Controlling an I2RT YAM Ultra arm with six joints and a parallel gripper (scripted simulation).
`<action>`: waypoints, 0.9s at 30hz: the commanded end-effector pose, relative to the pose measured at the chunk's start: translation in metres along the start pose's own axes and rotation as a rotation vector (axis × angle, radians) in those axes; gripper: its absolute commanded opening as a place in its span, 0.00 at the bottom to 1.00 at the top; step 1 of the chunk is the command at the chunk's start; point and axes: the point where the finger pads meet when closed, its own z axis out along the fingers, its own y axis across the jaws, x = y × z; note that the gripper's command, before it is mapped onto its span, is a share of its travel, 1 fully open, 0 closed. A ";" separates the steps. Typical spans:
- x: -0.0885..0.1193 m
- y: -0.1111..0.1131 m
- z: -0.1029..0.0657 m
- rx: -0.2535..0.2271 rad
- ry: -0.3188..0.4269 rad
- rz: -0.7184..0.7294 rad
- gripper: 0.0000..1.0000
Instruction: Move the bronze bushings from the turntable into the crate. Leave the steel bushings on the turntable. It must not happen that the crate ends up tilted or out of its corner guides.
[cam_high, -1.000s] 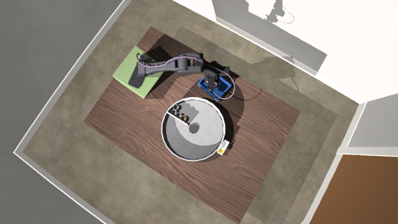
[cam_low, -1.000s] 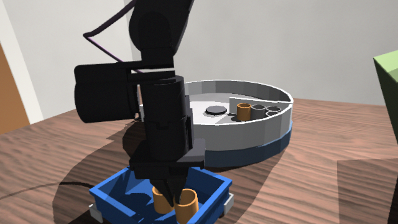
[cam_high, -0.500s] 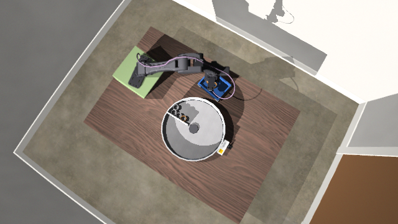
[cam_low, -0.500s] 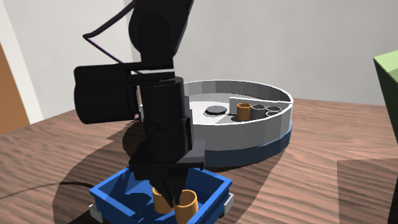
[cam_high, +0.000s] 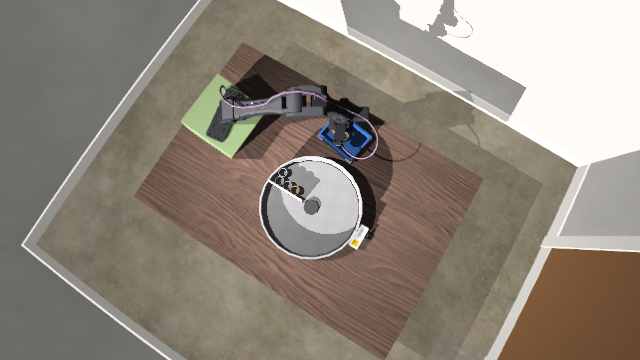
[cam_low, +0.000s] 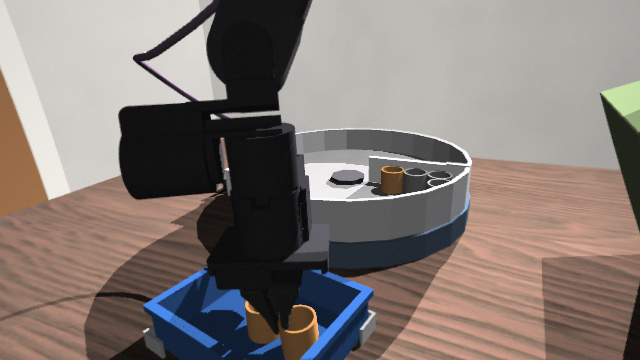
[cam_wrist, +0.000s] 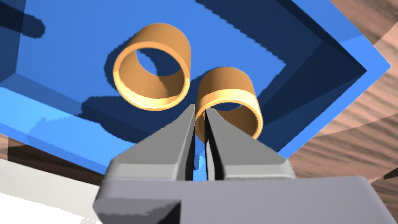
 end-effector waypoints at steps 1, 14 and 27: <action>-0.002 0.023 -0.016 -0.053 0.008 0.008 0.00; -0.002 0.021 -0.013 -0.046 0.007 0.007 0.00; 0.001 0.018 -0.008 -0.036 0.007 -0.001 0.00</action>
